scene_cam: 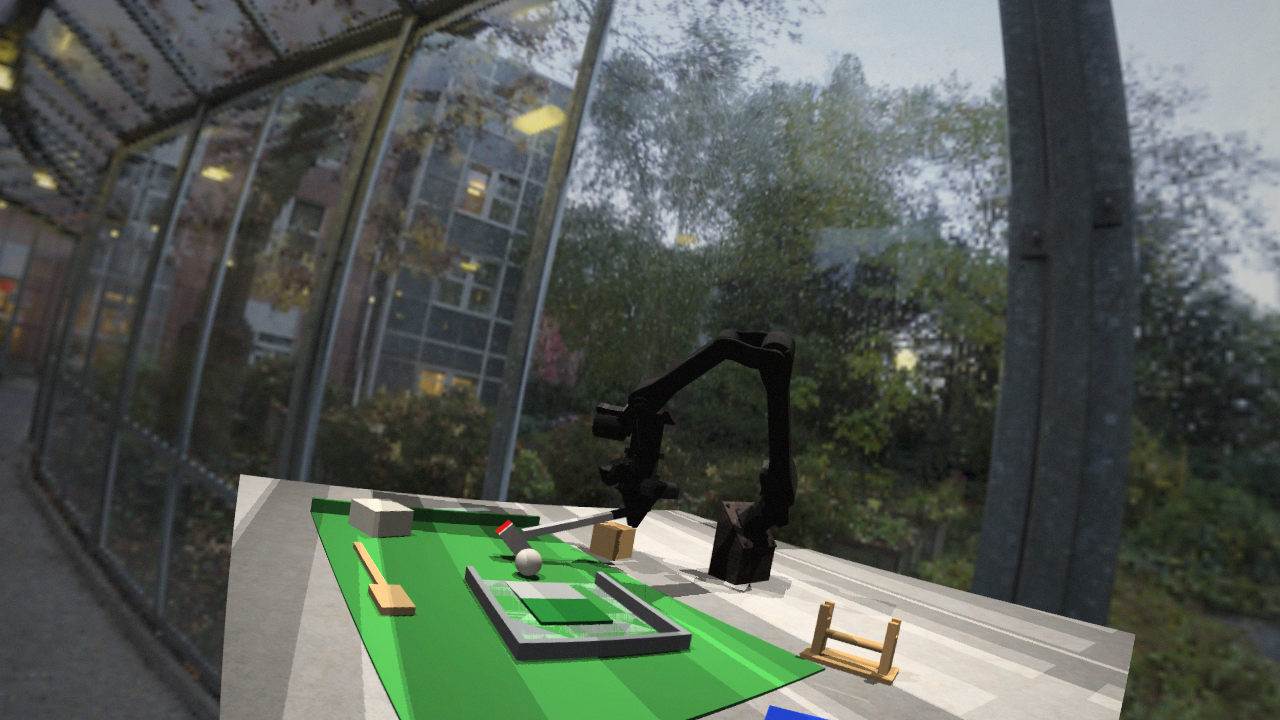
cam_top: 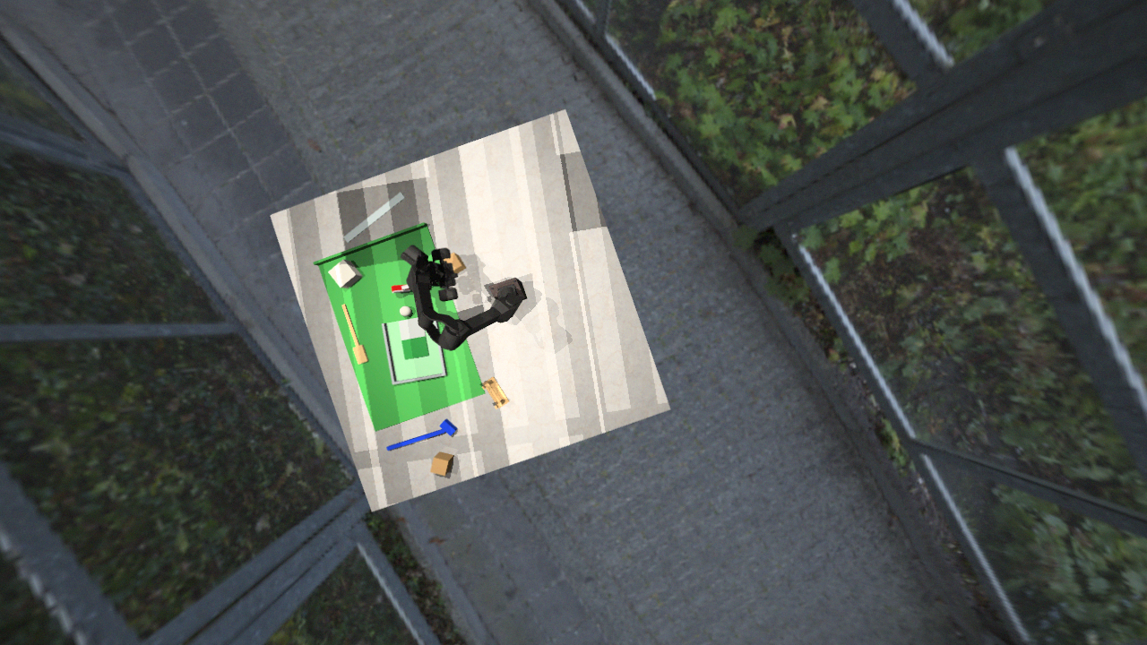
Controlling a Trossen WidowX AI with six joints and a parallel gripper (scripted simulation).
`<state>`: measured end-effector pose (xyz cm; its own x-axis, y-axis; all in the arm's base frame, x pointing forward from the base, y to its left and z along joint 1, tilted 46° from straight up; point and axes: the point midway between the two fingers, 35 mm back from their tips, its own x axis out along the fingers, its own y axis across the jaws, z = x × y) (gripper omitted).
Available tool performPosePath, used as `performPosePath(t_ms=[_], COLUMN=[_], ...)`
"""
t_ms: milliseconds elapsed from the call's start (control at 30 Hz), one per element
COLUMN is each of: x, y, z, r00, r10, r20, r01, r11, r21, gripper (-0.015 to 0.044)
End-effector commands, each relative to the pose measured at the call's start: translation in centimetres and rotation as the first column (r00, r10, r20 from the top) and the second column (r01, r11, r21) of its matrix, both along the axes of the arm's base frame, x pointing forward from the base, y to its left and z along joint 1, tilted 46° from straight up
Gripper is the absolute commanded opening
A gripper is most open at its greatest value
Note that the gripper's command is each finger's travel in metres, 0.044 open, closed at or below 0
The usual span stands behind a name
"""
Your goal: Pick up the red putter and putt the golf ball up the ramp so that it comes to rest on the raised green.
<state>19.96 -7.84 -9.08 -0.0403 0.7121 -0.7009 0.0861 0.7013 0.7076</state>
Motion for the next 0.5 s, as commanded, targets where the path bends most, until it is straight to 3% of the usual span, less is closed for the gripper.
performPosePath(t_ms=[0,467], x=[0.1,0.2], y=[0.0,-3.9], z=[0.9,4.7], r00=[1.000,1.000], r10=[-0.008,-0.008], r20=[0.005,0.004], r01=[0.008,0.008], r11=[1.000,1.000], r21=[-0.001,-0.003], gripper=[0.0000,0.0000])
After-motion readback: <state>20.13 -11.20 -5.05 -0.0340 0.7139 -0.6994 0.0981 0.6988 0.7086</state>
